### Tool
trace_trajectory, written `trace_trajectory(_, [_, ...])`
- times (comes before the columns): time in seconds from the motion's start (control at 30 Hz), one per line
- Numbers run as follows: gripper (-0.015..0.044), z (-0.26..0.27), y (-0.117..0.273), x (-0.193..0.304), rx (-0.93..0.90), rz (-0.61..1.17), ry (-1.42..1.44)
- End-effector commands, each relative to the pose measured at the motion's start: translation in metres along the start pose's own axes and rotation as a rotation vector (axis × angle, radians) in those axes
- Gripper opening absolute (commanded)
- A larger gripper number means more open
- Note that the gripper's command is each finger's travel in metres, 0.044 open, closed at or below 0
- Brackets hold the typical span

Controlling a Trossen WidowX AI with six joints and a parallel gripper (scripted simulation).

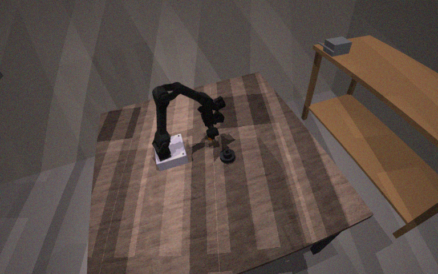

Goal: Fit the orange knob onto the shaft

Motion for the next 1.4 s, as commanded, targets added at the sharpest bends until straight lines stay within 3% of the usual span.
trace_trajectory(0.0, [0.044, -0.002, -0.009, 0.002, 0.009, 0.008, 0.004])
trace_trajectory(0.37, [0.044, -0.003, -0.023, 0.003, 0.009, 0.008, 0.004])
trace_trajectory(0.67, [0.0204, -0.003, -0.023, 0.003, 0.009, 0.008, 0.004])
trace_trajectory(0.93, [0.015, -0.003, -0.023, 0.003, 0.009, 0.008, 0.004])
trace_trajectory(1.13, [0.0, 0.003, -0.002, -0.003, -0.017, -0.004, 0.038])
trace_trajectory(1.37, [0.0, 0.004, 0.044, -0.006, -0.007, 0.0, 0.024])
Point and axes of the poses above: the point midway between the two fingers, 35 mm back from their tips, its own y axis back along the fingers, its own z axis across the jaws, x = y × z, the point moved 5 cm from there along y, back along the fingers, and after that the axes turned 10 degrees about -y, right-handed, at the moved point
